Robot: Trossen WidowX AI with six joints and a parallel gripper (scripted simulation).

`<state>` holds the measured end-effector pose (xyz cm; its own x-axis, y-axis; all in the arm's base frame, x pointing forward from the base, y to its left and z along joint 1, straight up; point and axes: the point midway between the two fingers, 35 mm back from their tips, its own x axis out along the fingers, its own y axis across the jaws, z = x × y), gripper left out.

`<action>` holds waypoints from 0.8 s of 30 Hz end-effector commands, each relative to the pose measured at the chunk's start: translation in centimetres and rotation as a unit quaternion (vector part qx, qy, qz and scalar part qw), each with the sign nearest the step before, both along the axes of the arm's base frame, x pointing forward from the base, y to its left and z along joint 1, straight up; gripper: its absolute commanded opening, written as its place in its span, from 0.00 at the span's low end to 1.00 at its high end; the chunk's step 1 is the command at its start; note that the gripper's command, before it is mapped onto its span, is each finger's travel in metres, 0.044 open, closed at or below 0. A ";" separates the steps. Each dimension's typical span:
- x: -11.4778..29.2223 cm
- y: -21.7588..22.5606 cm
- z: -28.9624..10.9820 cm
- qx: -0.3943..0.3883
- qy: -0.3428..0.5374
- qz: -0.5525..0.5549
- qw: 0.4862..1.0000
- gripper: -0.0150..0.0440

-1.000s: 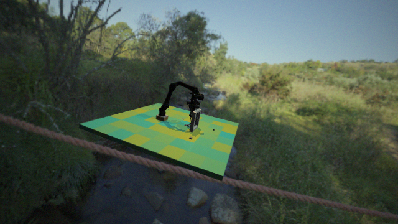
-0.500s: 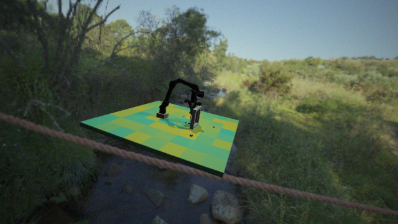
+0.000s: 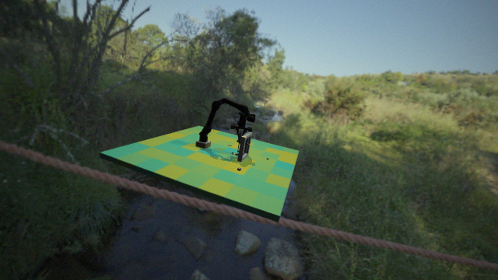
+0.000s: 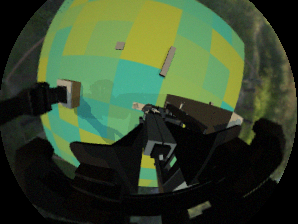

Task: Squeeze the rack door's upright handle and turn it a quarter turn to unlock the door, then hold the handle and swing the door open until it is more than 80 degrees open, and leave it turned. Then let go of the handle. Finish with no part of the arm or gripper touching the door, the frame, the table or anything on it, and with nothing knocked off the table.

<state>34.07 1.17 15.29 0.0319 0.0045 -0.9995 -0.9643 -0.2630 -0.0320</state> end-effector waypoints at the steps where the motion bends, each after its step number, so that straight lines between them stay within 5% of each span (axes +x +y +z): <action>1: 0.0 -0.1 -0.1 -0.003 0.000 0.012 1.000 0.34; 10: 0.0 -0.1 -0.1 -0.003 0.000 0.012 1.000 0.74; 24: 0.0 -0.1 -0.1 0.006 0.000 -0.269 0.963 0.76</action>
